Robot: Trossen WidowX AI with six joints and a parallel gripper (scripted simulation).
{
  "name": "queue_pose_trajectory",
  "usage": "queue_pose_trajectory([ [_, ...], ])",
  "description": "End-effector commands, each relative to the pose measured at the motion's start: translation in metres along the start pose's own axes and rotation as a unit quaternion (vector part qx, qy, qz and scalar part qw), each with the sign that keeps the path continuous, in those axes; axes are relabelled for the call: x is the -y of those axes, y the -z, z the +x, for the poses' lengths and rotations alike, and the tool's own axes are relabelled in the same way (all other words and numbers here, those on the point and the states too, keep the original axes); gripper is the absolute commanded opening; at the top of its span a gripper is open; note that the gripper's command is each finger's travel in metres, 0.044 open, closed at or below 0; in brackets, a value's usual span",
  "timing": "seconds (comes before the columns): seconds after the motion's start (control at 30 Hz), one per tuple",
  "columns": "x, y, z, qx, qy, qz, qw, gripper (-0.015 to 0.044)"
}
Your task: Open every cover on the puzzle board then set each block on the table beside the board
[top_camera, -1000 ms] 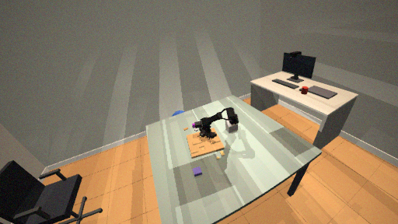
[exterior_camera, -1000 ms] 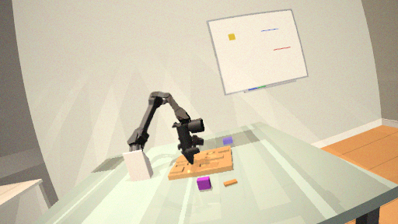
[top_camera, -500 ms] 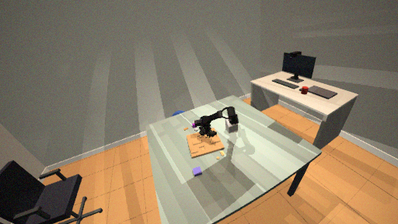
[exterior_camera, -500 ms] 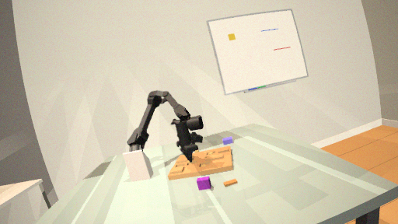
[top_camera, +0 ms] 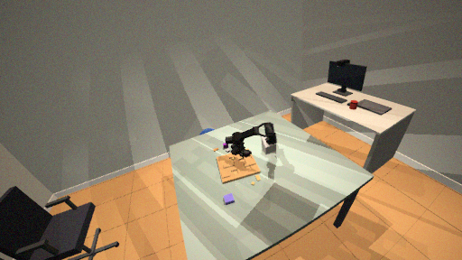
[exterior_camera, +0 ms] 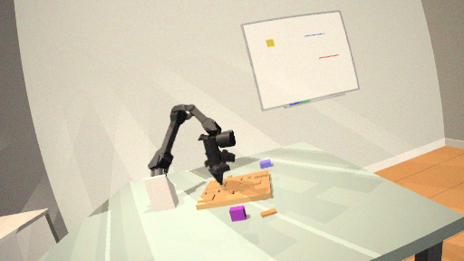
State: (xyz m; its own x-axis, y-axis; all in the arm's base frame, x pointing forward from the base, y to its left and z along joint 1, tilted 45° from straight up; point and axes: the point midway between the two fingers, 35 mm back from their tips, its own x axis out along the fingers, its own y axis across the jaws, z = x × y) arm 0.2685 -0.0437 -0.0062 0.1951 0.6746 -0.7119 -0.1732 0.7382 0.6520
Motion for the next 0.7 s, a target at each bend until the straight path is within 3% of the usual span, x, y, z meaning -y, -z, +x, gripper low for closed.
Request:
queue_pose_trajectory([
  [0.0, 0.001, -0.003, -0.008, 0.004, 0.005, -0.005, 1.0, 0.008],
  [0.67, 0.002, -0.003, -0.051, 0.003, 0.005, -0.005, 1.0, 0.008],
])
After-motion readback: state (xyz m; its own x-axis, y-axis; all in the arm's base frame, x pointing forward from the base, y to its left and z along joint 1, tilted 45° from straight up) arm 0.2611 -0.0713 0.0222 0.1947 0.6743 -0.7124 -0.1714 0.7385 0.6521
